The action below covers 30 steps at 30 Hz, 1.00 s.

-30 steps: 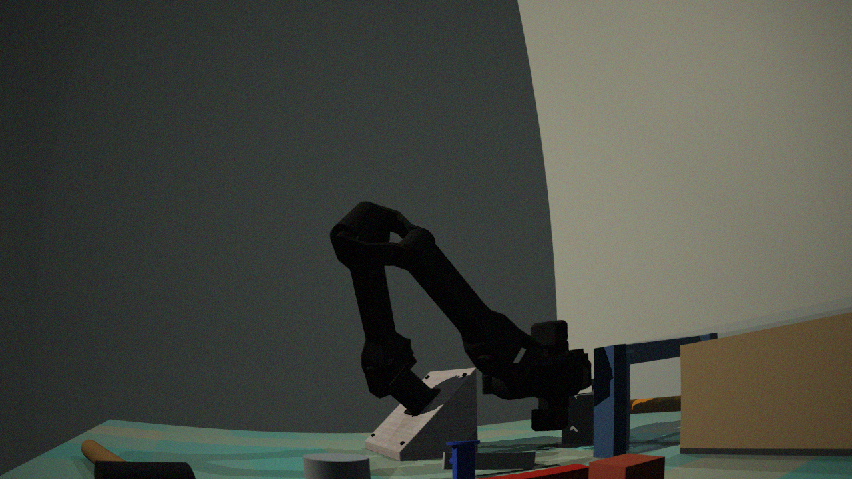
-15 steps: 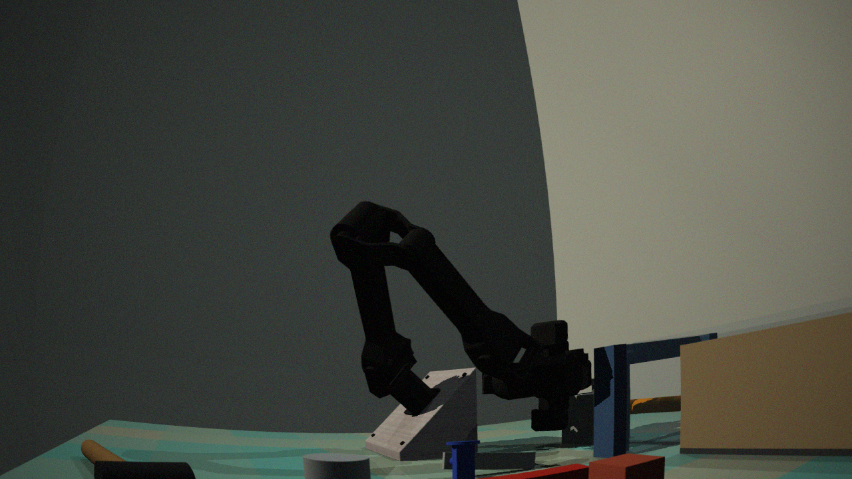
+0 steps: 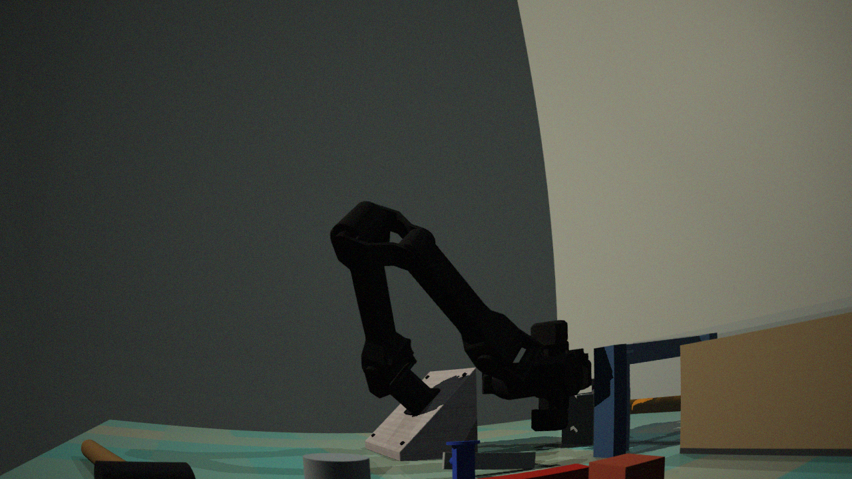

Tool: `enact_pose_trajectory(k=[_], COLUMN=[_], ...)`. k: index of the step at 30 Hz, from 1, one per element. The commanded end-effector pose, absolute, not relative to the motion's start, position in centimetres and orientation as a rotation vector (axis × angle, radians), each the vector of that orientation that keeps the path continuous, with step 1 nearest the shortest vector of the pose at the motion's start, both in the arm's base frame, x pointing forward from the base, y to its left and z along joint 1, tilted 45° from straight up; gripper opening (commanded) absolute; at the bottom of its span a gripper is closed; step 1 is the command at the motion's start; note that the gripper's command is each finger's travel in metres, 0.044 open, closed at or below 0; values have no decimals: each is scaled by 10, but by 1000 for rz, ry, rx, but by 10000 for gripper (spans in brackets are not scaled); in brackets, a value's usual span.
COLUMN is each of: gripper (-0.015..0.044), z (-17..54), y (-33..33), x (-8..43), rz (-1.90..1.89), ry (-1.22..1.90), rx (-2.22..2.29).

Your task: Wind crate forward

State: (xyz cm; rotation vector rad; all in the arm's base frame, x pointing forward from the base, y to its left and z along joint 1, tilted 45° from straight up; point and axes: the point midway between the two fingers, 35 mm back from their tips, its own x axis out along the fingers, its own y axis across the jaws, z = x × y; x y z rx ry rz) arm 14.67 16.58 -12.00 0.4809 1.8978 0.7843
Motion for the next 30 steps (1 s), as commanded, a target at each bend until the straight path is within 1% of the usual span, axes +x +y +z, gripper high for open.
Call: enact_pose_trajectory(k=[1, 30], gripper=[240, 240], z=[-121, -117], y=[165, 168], x=[147, 145], rz=[778, 785], ry=[1897, 1898], rx=[470, 481])
